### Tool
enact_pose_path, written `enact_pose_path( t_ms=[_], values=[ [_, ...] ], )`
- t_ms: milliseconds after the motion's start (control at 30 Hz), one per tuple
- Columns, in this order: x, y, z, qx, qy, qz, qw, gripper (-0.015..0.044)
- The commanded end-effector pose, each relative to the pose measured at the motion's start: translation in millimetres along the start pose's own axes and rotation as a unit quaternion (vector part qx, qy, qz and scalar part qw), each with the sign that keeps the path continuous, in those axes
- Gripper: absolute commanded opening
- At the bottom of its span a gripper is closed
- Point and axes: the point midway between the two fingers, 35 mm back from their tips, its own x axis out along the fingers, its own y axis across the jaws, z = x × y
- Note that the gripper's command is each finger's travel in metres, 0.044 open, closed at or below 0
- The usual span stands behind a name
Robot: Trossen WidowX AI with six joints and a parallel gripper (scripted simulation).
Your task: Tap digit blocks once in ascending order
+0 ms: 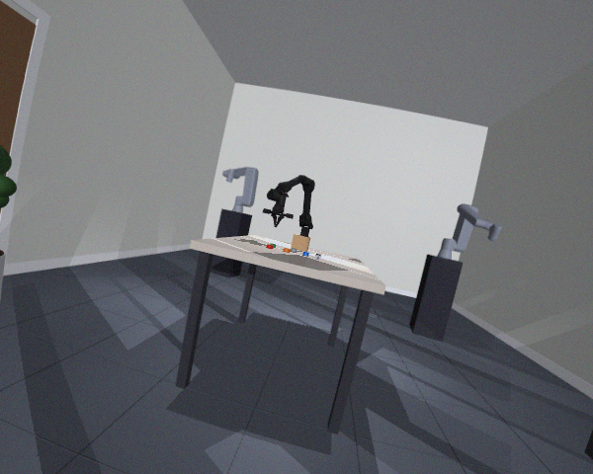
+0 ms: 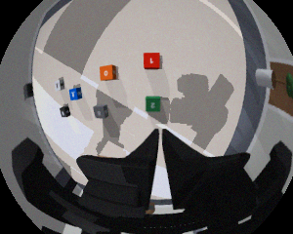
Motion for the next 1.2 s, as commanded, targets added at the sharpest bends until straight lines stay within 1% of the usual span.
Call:
enact_pose_path(
  t_ms=[0,100,167,333,933,1167],
  values=[
    [13,1,-3,-0.007,-0.002,-0.003,1.0,0.002],
    [67,1,-3,-0.007,-0.002,-0.003,1.0,0.002],
    [80,2,-4,-0.007,-0.002,-0.003,1.0,0.002],
    [81,2,-4,-0.007,-0.002,-0.003,1.0,0.002],
    [109,2,-4,-0.007,-0.002,-0.003,1.0,0.002],
    [110,2,-4,-0.007,-0.002,-0.003,1.0,0.002]
  ],
)
